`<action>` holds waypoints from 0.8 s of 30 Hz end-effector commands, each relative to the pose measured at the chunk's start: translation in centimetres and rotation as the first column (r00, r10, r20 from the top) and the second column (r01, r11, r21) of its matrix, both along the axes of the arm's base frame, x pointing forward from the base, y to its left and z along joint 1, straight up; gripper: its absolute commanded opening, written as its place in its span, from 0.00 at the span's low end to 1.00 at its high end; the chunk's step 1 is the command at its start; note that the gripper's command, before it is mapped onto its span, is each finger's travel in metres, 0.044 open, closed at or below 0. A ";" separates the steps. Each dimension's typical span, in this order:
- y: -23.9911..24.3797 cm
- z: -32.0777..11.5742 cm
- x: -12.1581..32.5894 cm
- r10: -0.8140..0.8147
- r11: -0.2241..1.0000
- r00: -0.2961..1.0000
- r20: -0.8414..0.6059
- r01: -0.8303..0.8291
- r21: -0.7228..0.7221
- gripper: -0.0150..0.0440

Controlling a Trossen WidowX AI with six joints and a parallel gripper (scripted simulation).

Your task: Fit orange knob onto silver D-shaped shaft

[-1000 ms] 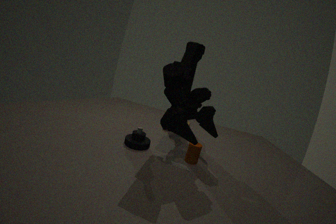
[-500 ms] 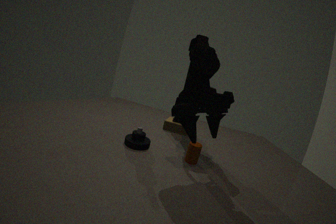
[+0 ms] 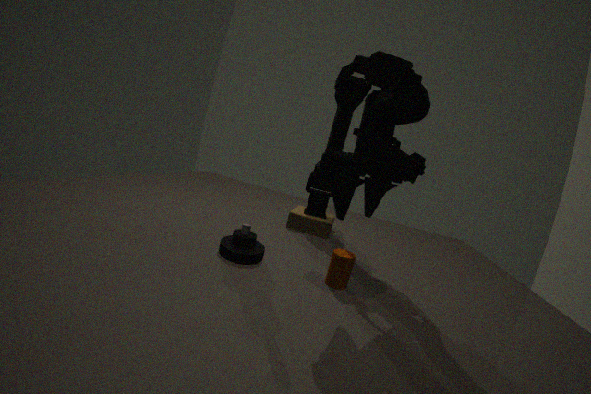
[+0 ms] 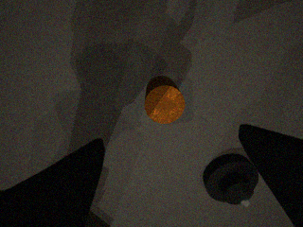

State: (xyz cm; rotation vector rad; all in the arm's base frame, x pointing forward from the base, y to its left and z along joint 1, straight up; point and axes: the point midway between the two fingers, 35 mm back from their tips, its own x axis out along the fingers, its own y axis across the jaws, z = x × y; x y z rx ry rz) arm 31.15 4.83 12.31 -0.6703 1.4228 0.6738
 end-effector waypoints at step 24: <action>0.0 -4.4 0.2 0.481 0.876 0.877 -0.001 -0.481 -0.026 1.00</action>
